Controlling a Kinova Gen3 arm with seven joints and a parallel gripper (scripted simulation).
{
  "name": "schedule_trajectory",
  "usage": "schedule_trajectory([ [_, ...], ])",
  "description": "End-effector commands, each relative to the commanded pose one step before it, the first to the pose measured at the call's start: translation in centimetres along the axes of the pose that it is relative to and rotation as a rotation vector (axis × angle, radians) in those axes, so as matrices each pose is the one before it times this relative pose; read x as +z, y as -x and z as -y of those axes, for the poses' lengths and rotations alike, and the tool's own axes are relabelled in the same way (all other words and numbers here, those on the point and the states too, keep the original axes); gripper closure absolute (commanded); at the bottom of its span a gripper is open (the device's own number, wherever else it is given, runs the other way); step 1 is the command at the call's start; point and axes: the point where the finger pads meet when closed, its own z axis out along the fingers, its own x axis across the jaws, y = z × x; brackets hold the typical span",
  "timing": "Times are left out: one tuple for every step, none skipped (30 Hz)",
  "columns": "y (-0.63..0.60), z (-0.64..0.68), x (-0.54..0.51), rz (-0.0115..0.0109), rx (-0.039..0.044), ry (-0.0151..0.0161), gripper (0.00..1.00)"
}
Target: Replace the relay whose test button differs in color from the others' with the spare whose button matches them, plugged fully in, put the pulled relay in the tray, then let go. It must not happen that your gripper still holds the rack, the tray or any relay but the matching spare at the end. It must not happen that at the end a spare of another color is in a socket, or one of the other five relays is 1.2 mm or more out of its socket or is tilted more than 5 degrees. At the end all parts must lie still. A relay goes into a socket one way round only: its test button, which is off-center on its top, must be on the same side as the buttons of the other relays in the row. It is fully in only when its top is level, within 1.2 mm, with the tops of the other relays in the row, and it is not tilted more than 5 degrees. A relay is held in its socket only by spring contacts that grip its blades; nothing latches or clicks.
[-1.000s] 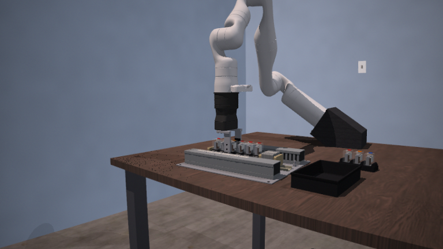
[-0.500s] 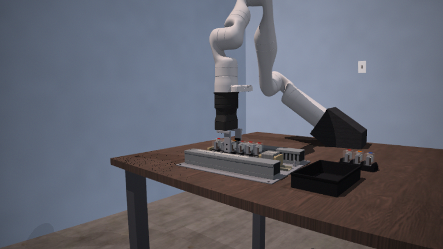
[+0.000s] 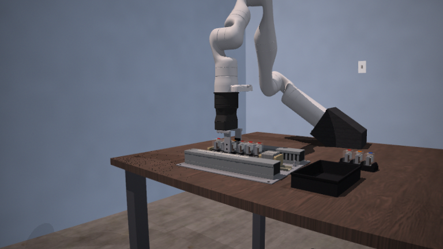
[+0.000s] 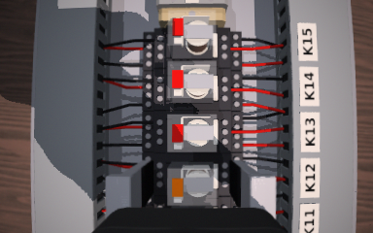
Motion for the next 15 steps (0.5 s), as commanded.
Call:
schedule_trajectory([
  [-0.075,0.216,-0.352,-0.00029,0.00482,-0.00425,0.0],
  [0.016,-0.188,0.26,-0.00165,-0.00512,0.00368,1.0],
  [0.0,0.0,0.0,0.0,0.0,0.0,1.0],
  [0.0,0.0,0.0,0.0,0.0,0.0,1.0],
  [0.0,0.0,0.0,0.0,0.0,0.0,1.0],
  [0.0,0.0,0.0,0.0,0.0,0.0,1.0],
  [0.0,0.0,0.0,0.0,0.0,0.0,1.0],
  [0.0,0.0,0.0,0.0,0.0,0.0,1.0],
  [0.0,0.0,0.0,0.0,0.0,0.0,1.0],
  [0.0,0.0,0.0,0.0,0.0,0.0,1.0],
  [0.0,0.0,0.0,0.0,0.0,0.0,1.0],
  [0.0,0.0,0.0,0.0,0.0,0.0,1.0],
  [0.0,0.0,0.0,0.0,0.0,0.0,1.0],
  [0.0,0.0,0.0,0.0,0.0,0.0,1.0],
  [0.0,0.0,0.0,0.0,0.0,0.0,1.0],
])
